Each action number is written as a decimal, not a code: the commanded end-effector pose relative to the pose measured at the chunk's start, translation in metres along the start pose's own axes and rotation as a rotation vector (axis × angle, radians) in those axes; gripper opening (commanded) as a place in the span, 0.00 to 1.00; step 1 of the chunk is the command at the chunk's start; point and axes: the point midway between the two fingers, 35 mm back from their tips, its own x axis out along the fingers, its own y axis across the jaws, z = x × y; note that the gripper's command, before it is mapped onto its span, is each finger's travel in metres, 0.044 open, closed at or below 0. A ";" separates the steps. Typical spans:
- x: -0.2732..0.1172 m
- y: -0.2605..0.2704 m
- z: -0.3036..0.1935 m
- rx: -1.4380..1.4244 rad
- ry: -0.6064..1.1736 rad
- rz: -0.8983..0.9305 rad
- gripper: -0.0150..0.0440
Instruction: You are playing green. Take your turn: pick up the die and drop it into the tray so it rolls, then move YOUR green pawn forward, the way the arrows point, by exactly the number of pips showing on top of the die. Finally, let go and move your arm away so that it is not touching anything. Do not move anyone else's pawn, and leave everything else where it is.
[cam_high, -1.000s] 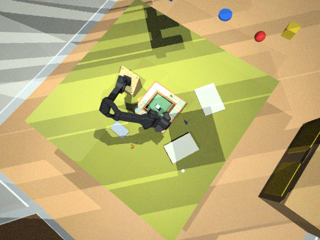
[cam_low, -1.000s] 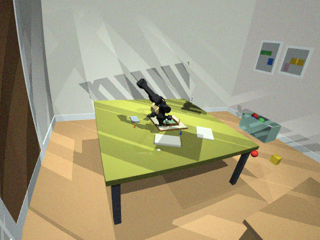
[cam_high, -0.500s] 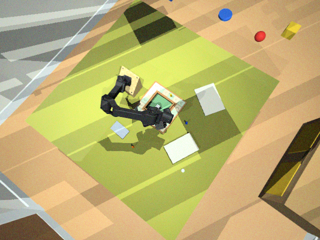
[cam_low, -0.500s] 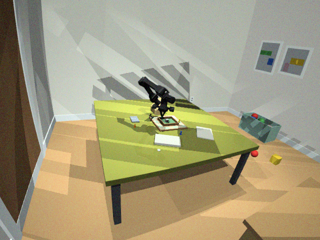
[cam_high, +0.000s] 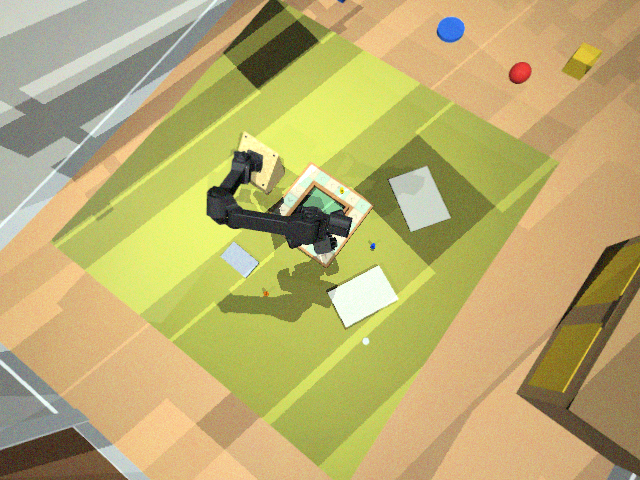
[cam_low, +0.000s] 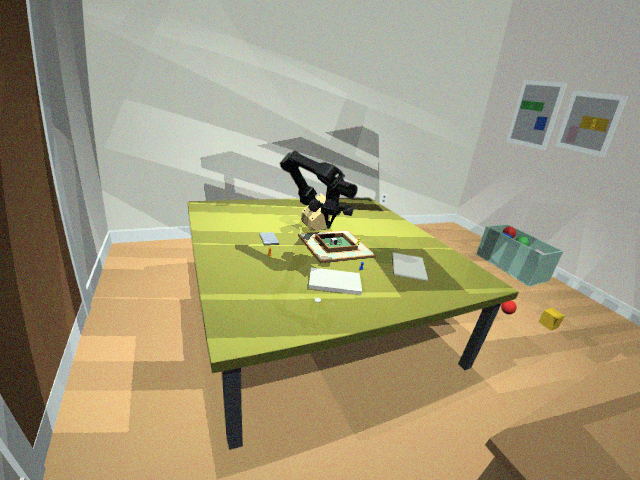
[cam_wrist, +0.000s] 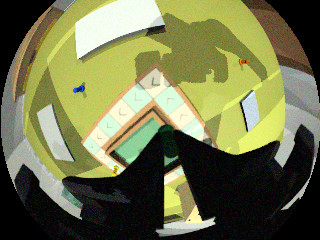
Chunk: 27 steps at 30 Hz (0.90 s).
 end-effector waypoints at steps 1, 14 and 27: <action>0.006 0.024 -0.005 0.002 0.008 0.002 0.25; 0.028 0.099 -0.028 0.005 0.010 0.013 0.25; 0.057 0.165 -0.066 0.005 0.009 0.009 0.25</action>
